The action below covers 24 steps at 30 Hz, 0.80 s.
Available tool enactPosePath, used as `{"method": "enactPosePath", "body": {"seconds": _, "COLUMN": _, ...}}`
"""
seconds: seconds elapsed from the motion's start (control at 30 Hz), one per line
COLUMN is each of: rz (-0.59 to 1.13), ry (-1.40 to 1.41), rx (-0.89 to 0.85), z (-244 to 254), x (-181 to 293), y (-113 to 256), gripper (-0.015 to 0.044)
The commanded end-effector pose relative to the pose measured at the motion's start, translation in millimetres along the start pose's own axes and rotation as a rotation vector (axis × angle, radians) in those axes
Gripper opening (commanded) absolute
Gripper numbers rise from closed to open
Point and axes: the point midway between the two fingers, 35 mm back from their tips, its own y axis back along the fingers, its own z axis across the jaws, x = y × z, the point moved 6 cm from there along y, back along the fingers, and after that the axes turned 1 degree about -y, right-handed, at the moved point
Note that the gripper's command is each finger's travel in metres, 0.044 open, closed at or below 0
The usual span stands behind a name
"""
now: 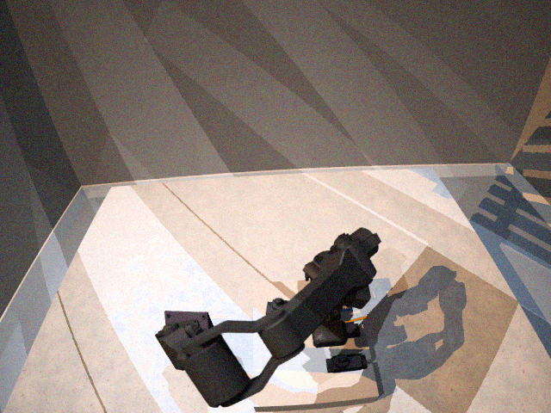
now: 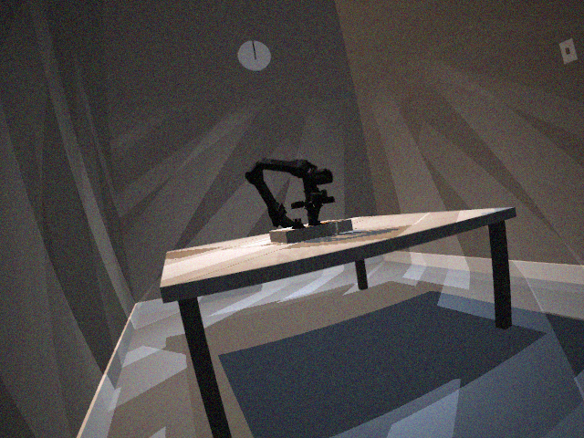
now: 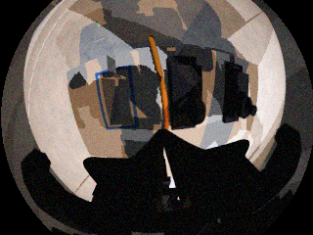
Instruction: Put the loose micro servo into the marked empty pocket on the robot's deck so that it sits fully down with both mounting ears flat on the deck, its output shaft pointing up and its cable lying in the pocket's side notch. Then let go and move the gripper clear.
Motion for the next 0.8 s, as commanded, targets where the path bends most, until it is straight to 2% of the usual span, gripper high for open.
{"method": "enactPosePath", "body": {"seconds": 0.0, "rz": -0.003, "ry": -0.003, "rx": -0.003, "z": 0, "x": -1, "y": 22, "gripper": 0.0000}}
{"method": "enactPosePath", "body": {"seconds": 0.17, "rz": -0.002, "ry": -0.003, "rx": 0.001, "z": -1, "x": 0, "y": 36, "gripper": 0.0000}}
{"method": "enactPosePath", "body": {"seconds": 0.5, "rz": 0.001, "ry": -0.168, "rx": -0.001, "z": 15, "x": 60, "y": 82, "gripper": 0.0262}}
{"method": "enactPosePath", "body": {"seconds": 0.7, "rz": 0.001, "ry": -0.172, "rx": -0.001, "z": 15, "x": 62, "y": 83, "gripper": 0.0420}}
{"method": "enactPosePath", "body": {"seconds": 0.77, "rz": 0.001, "ry": -0.172, "rx": -0.001, "z": 15, "x": 62, "y": 80, "gripper": 0.0440}}
